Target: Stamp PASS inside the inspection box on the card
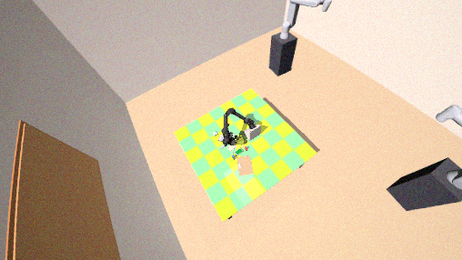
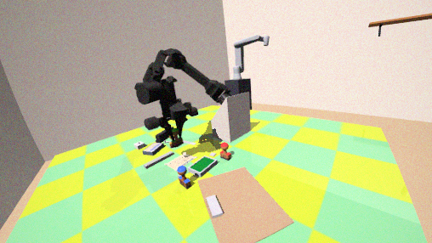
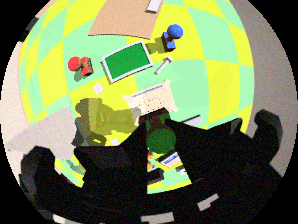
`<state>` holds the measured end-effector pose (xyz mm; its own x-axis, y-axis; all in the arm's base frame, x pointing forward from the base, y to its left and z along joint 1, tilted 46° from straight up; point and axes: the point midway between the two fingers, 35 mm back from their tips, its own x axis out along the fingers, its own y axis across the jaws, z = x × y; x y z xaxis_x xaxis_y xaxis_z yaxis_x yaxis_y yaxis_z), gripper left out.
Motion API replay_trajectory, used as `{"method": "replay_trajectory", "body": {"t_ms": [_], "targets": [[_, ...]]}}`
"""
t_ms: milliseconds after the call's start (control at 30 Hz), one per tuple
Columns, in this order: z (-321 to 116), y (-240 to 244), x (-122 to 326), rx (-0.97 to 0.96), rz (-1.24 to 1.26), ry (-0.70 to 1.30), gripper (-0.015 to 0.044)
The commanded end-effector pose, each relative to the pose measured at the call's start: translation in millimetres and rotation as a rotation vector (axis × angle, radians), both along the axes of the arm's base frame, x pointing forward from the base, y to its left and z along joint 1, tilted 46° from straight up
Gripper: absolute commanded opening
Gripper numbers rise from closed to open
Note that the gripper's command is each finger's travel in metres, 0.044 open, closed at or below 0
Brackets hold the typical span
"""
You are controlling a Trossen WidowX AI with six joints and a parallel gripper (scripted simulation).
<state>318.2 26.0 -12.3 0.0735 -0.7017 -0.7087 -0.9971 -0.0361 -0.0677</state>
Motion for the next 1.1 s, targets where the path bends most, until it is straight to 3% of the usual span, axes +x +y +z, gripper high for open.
{"method": "replay_trajectory", "body": {"t_ms": [0,1067], "targets": [[-1,-2,1,-0.004,0.007,0.003,0.0],[-16,-17,4,0.0,0.007,0.004,0.0]]}}
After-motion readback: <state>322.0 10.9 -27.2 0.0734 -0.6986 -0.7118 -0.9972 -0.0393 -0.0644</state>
